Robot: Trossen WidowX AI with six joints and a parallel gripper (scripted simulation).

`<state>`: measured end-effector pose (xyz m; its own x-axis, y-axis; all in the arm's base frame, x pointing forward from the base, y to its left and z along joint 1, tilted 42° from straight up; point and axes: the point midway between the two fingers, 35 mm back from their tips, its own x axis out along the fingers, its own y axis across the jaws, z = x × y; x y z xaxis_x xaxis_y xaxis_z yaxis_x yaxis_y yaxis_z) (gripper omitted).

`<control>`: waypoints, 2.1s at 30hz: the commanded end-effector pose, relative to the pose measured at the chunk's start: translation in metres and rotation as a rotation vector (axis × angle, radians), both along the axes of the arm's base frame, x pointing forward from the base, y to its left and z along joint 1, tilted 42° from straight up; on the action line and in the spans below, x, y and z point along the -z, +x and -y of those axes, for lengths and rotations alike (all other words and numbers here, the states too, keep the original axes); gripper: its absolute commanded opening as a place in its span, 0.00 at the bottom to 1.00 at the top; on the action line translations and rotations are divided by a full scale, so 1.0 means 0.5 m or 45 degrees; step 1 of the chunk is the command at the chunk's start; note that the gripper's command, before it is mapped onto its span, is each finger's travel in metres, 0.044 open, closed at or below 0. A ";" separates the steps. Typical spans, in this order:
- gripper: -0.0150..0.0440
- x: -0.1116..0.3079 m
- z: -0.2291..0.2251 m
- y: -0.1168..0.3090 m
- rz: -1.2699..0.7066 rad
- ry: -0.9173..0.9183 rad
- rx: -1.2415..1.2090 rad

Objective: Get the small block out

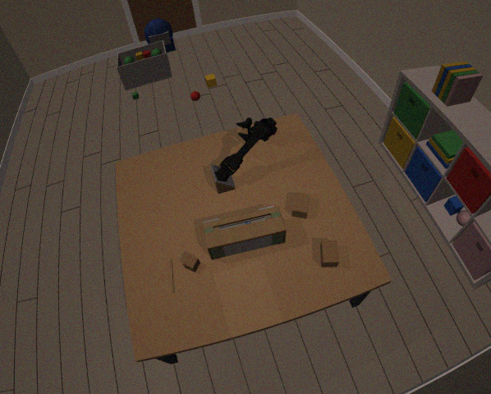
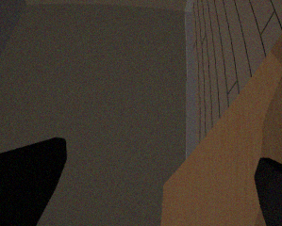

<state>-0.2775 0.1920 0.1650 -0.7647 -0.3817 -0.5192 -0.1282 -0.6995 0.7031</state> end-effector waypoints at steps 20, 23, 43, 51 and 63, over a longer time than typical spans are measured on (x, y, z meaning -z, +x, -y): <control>0.93 -0.212 -0.308 0.404 -0.018 0.896 0.932; 0.93 -0.232 -0.324 0.489 0.037 0.977 1.087; 0.93 -0.309 -0.168 1.048 0.780 1.082 2.100; 0.93 -0.267 -0.011 1.184 1.187 0.943 2.199; 0.93 -0.163 0.312 1.306 1.653 0.482 2.191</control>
